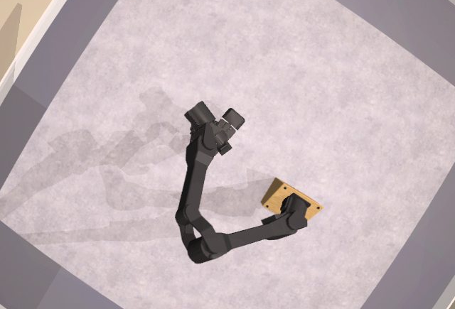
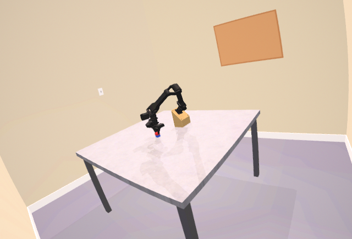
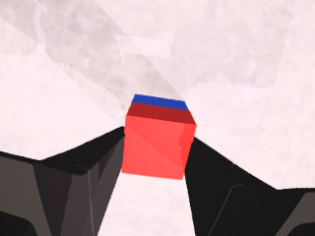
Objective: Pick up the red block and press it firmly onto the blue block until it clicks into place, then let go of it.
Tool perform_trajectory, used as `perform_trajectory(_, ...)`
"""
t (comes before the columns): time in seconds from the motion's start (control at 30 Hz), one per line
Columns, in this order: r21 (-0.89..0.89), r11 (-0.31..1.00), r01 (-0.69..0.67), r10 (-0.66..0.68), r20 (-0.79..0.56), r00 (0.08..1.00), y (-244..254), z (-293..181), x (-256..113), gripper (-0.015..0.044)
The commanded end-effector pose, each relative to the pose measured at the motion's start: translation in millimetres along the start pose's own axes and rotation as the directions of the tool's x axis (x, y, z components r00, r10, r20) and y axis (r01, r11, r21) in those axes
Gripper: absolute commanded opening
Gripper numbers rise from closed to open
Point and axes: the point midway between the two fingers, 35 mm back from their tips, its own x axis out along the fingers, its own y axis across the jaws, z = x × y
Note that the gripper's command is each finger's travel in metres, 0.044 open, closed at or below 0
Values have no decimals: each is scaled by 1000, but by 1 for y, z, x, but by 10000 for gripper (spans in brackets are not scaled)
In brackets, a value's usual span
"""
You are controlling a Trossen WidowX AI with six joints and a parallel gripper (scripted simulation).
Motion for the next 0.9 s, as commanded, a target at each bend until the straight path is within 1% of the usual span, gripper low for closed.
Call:
perform_trajectory(0.0,-3,1000,1,-1,-3,1000,0,0,0,184)
perform_trajectory(0.03,-3,1000,1,-1,-3,1000,0,0,0,210)
perform_trajectory(0.07,-3,1000,1,-1,-3,1000,0,0,0,220)
perform_trajectory(0.37,-3,1000,2,-2,-2,1000,0,0,-2,220)
perform_trajectory(0.43,-2,1000,6,-6,-1,1000,-1,3,-23,220)
perform_trajectory(0.53,-1,1000,7,-7,-2,1000,-2,4,-76,220)
perform_trajectory(0.6,-1,1000,4,-4,-3,1000,-1,1,-98,220)
perform_trajectory(0.87,-1,1000,4,-4,-3,1000,-3,4,-101,220)
